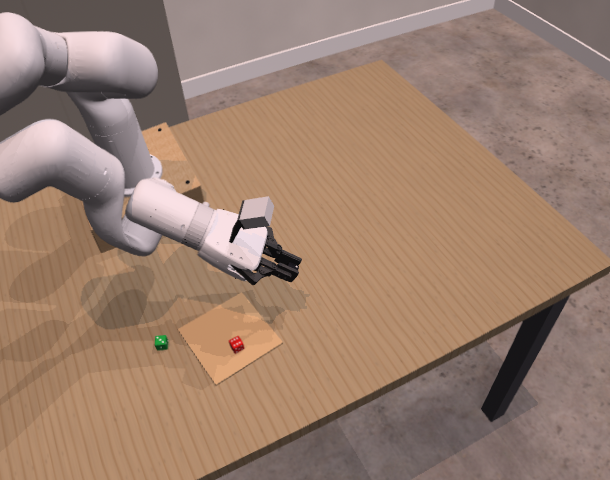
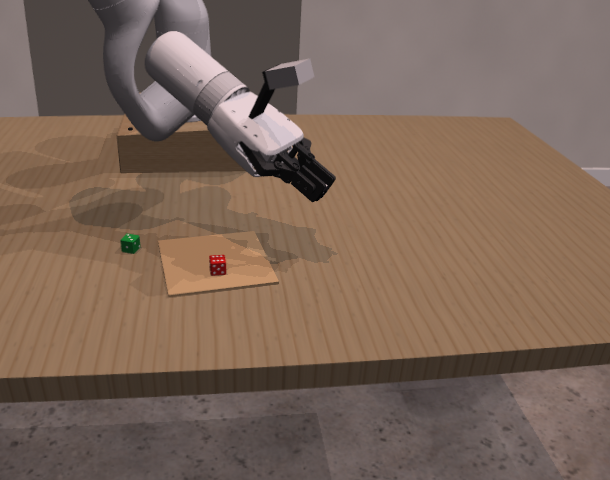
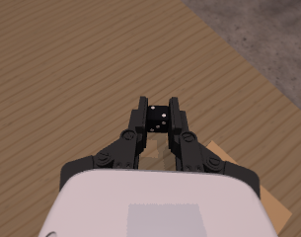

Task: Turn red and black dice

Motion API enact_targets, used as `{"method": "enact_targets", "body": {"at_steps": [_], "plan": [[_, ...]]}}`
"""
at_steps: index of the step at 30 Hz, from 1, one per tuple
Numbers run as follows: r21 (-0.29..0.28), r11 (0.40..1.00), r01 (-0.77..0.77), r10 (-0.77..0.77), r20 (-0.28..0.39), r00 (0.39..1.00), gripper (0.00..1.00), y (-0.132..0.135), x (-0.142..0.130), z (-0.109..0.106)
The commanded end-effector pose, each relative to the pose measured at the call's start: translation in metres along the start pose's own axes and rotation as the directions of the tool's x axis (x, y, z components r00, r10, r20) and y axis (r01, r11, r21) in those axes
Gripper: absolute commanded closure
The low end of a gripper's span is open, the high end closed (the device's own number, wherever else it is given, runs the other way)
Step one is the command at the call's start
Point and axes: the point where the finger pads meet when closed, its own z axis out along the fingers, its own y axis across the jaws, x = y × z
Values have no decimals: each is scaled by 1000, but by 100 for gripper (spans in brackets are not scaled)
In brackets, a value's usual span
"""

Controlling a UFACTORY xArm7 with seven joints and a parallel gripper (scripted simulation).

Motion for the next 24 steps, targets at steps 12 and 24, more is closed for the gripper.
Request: {"method": "enact_targets", "body": {"at_steps": [12, 24], "plan": [[-1, 1000, 4, -4, -12, 1000, 85, 0, -17, 11], [-1, 1000, 4, -4, -12, 1000, 85, 1, -50, 29]]}}
